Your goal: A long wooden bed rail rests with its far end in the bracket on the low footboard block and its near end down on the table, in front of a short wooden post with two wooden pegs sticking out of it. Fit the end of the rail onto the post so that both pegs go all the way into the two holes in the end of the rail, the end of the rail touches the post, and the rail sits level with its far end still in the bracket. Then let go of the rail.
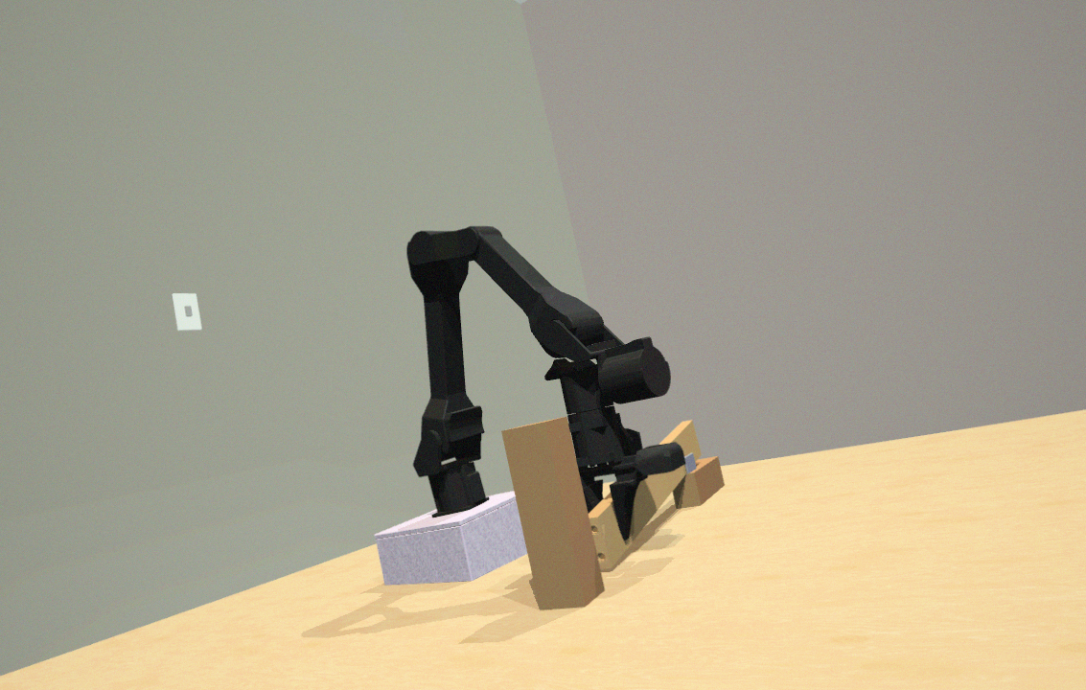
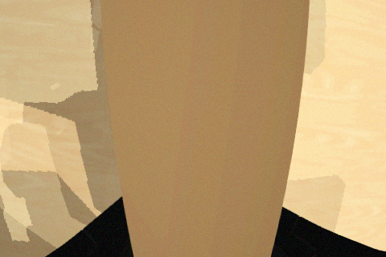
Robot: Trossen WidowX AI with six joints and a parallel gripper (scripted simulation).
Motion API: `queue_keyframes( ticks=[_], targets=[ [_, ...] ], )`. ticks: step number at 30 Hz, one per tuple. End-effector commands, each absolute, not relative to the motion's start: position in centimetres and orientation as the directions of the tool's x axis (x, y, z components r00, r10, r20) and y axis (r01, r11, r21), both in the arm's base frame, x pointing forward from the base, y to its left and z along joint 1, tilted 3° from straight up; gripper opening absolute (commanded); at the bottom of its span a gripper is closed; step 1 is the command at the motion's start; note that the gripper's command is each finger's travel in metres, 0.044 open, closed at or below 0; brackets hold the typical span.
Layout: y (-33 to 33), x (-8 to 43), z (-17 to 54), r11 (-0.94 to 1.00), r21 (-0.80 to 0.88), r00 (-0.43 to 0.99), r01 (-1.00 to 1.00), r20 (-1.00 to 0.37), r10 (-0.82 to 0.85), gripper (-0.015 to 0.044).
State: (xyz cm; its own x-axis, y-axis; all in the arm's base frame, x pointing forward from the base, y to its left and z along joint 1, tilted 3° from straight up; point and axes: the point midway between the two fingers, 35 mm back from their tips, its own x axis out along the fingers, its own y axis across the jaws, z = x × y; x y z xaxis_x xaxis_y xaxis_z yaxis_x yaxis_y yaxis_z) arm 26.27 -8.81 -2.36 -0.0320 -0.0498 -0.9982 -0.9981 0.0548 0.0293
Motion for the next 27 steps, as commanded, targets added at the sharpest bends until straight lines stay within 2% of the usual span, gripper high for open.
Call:
queue_keyframes(
  ticks=[1,27],
  targets=[
    [-8.7,26.5,-1.9,0.053,0.02,-0.022,-0.998,-0.999,-0.046,0.0],
    [-8.7,26.7,-0.6,0.053,0.02,-0.022,-0.998,-0.999,-0.046,0.0]
  ],
)
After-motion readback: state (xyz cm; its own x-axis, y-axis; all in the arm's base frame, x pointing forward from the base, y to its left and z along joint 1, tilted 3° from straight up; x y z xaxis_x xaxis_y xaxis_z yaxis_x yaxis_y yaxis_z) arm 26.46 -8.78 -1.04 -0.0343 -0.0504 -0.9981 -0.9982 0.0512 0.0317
